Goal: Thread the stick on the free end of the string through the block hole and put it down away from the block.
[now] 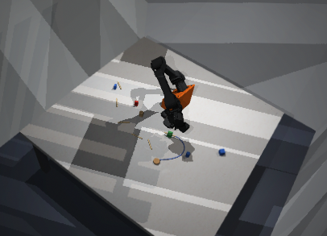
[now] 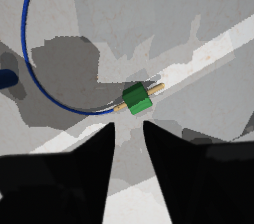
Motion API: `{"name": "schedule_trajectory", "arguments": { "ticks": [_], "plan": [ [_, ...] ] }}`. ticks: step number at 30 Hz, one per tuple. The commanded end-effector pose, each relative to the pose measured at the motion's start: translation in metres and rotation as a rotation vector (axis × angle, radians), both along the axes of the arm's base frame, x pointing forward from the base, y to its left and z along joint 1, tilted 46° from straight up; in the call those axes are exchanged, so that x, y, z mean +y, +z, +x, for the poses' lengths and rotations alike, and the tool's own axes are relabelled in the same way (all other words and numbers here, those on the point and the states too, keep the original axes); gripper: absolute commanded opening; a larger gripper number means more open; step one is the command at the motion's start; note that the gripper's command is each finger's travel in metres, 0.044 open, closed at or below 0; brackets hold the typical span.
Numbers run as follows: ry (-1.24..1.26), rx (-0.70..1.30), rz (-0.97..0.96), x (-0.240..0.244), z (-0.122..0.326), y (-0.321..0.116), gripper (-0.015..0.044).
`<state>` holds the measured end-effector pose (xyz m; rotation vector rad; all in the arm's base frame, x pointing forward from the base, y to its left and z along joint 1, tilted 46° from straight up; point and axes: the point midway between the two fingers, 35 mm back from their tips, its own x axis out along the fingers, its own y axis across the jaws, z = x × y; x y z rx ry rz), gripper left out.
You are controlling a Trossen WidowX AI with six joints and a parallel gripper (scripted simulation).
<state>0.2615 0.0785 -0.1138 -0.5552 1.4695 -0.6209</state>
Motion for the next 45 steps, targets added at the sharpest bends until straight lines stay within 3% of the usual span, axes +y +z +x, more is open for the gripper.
{"name": "schedule_trajectory", "arguments": {
  "ticks": [1, 27, 45],
  "plan": [
    [0.592, 0.551, -0.020, -0.011, 0.007, 0.015, 0.0124],
    [1.452, 1.396, -0.033, -0.026, 0.013, 0.028, 0.0124],
    [1.476, 1.419, -0.034, -0.026, 0.013, 0.028, 0.0124]
  ]
}}
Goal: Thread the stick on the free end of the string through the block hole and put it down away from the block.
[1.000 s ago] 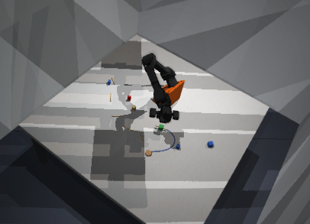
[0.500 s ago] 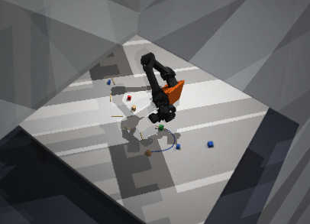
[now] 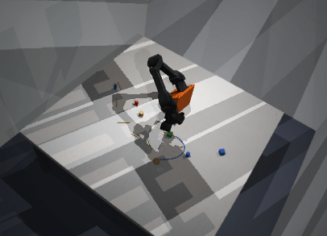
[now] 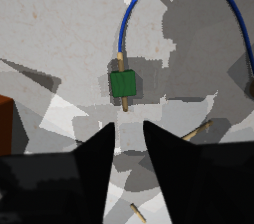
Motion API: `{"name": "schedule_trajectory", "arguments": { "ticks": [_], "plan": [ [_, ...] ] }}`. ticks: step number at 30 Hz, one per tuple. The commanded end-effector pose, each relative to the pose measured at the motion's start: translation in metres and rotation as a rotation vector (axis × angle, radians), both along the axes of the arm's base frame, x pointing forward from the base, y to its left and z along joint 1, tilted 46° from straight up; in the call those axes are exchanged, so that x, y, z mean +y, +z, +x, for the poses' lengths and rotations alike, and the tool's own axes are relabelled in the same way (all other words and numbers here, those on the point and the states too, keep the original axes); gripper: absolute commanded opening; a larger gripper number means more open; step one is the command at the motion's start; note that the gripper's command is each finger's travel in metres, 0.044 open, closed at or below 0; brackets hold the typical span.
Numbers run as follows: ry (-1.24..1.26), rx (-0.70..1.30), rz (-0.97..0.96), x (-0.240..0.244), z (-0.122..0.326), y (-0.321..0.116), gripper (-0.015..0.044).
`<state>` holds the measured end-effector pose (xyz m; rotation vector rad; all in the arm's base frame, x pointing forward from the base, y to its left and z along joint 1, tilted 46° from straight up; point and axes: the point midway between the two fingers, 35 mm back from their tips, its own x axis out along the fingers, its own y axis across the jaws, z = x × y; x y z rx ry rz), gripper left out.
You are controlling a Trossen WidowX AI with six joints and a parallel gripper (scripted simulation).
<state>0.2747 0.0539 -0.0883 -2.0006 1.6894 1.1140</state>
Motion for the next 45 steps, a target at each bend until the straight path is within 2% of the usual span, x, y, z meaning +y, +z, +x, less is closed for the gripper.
{"name": "schedule_trajectory", "arguments": {
  "ticks": [1, 45],
  "plan": [
    [0.042, 0.039, -0.005, -0.002, 0.000, 0.003, 0.0124],
    [0.042, 0.039, -0.007, -0.047, 0.002, -0.043, 0.0124]
  ]
}}
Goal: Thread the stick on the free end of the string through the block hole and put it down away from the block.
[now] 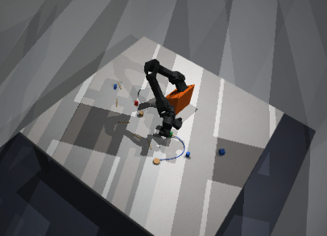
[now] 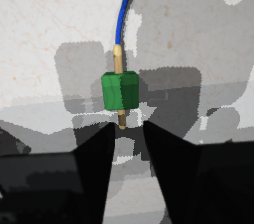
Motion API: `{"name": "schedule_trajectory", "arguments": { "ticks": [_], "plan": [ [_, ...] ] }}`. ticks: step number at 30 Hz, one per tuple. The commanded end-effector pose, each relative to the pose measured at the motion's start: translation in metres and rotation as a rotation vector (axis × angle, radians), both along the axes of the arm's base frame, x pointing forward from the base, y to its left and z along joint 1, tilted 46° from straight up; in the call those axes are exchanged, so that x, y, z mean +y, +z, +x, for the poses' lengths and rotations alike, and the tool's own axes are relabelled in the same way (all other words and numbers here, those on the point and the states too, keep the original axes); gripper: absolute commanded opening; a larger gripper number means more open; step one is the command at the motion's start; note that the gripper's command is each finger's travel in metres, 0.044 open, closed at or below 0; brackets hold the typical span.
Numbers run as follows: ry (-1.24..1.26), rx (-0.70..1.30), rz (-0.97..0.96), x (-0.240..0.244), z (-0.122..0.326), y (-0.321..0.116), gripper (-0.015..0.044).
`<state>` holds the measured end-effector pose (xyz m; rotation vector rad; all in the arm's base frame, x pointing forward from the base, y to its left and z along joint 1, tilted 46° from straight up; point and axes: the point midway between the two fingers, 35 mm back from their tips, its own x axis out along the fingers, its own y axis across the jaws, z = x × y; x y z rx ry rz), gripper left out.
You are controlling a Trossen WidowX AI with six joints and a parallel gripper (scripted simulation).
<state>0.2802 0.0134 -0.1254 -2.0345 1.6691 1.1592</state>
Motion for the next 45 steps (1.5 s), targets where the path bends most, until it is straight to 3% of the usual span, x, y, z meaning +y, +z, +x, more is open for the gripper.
{"name": "schedule_trajectory", "arguments": {
  "ticks": [1, 20, 25, 45],
  "plan": [
    [0.004, 0.012, -0.008, -0.008, -0.004, -0.007, 0.0124],
    [0.003, 0.012, -0.012, -0.019, -0.005, -0.017, 0.0124],
    [-0.001, 0.007, -0.008, -0.018, -0.004, -0.016, 0.0000],
    [-0.026, 0.044, 0.063, -0.021, -0.004, -0.017, 0.0000]
  ]
}}
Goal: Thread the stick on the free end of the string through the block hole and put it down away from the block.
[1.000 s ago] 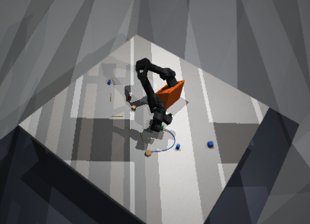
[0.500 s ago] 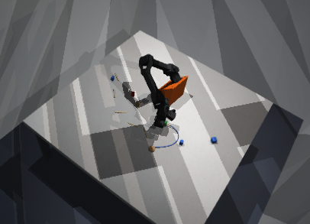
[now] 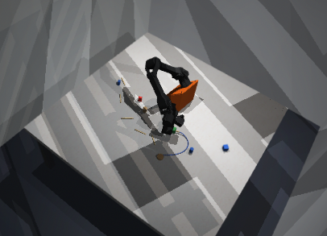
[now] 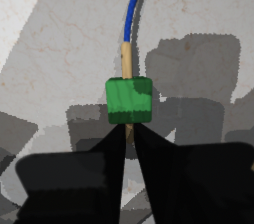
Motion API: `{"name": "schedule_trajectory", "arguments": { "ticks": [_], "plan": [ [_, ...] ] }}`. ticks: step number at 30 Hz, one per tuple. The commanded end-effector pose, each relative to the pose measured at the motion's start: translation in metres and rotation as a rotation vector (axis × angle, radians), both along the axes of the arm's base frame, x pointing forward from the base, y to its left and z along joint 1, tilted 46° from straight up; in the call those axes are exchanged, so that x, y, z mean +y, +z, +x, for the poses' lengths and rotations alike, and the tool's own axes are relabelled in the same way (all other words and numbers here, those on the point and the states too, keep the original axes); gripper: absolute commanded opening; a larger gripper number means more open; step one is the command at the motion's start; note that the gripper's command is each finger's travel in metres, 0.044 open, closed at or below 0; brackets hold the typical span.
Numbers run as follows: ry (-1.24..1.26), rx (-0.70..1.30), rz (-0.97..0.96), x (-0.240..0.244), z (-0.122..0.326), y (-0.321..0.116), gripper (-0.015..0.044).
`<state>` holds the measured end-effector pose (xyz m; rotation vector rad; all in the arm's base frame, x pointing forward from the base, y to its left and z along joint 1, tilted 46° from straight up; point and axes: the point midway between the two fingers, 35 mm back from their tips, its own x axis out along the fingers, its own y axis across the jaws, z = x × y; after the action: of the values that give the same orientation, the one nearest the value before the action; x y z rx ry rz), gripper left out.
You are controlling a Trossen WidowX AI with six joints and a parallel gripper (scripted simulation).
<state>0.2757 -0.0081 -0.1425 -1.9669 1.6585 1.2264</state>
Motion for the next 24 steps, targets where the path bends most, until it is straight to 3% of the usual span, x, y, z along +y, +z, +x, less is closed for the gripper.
{"name": "schedule_trajectory", "arguments": {
  "ticks": [1, 24],
  "plan": [
    [-0.001, 0.006, 0.012, 0.000, 0.000, 0.001, 0.0000],
    [-0.009, 0.013, 0.008, -0.010, 0.010, 0.014, 0.0000]
  ]
}}
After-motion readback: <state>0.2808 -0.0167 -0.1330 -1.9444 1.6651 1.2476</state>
